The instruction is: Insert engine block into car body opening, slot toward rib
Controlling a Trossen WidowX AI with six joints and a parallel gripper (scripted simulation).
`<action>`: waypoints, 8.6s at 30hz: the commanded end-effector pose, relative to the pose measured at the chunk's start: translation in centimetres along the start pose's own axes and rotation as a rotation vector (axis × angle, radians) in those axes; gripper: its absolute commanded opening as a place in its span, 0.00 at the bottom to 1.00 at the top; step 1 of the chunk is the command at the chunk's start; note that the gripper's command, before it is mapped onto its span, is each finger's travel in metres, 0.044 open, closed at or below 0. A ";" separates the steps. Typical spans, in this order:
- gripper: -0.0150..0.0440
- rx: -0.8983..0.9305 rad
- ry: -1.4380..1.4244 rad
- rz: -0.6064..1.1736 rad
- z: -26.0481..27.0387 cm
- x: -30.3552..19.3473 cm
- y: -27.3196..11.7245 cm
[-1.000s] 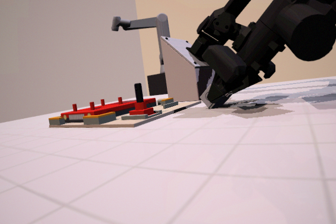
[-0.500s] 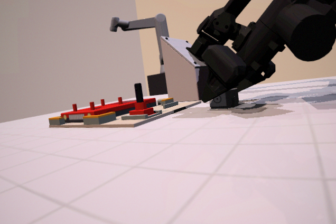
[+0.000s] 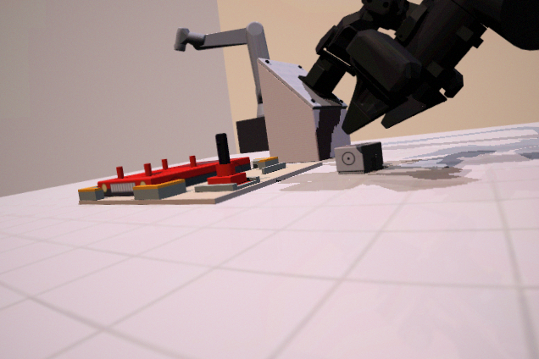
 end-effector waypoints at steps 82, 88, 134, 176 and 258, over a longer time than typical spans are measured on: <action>1.00 0.638 -1.471 0.712 0.5 8.9 3.4; 1.00 0.638 -1.470 0.713 0.4 8.1 4.5; 0.25 0.637 -1.471 0.710 0.5 6.5 6.0; 0.25 0.635 -1.472 0.709 1.0 15.5 -1.6; 0.25 0.719 -1.654 0.650 13.5 22.7 18.1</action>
Point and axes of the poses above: the point midway between the two fingers, 35 mm back from their tips, its own y axis out along the fingers, its own z axis across the jaws, x = y × z, the point moved 6 cm from there along -y, back along the fingers, and after that the axes turned 3 degrees about y, right-handed, at the moved point
